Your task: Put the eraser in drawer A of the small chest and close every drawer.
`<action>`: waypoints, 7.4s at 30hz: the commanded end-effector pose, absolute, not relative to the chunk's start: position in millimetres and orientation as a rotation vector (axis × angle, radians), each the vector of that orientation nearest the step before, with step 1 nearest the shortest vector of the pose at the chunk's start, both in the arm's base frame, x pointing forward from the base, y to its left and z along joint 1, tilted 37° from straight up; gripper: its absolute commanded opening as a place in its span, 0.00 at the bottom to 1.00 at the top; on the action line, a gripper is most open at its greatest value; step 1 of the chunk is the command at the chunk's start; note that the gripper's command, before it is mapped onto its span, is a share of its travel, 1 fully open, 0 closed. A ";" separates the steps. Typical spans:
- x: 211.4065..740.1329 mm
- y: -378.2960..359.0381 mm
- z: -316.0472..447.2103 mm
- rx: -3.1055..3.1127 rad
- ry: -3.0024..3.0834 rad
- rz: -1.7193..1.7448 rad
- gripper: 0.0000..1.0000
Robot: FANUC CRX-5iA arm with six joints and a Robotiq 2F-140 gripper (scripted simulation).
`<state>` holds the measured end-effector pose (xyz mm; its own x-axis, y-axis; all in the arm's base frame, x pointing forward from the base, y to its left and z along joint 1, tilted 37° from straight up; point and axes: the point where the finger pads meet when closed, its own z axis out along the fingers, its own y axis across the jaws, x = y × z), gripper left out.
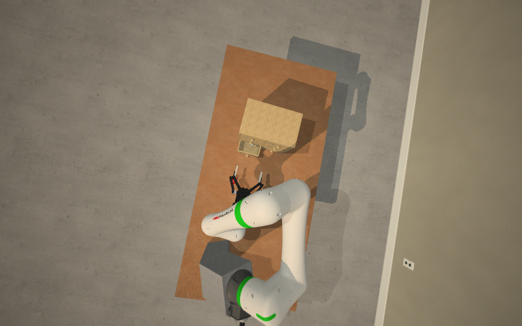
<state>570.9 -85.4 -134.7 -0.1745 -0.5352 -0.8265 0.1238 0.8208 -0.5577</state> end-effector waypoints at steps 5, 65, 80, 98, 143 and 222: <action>538.1 -83.6 -140.5 -0.325 1.650 -0.603 1.00; 510.6 -75.3 -133.8 -0.207 2.046 -0.705 1.00; 508.8 -69.2 -125.6 -0.101 2.344 -0.776 1.00; 507.2 -63.5 -117.8 0.015 2.622 -0.838 1.00; 502.8 -57.8 -112.3 0.103 2.804 -0.877 1.00; 527.3 -61.5 -164.3 -0.325 1.650 -0.603 0.00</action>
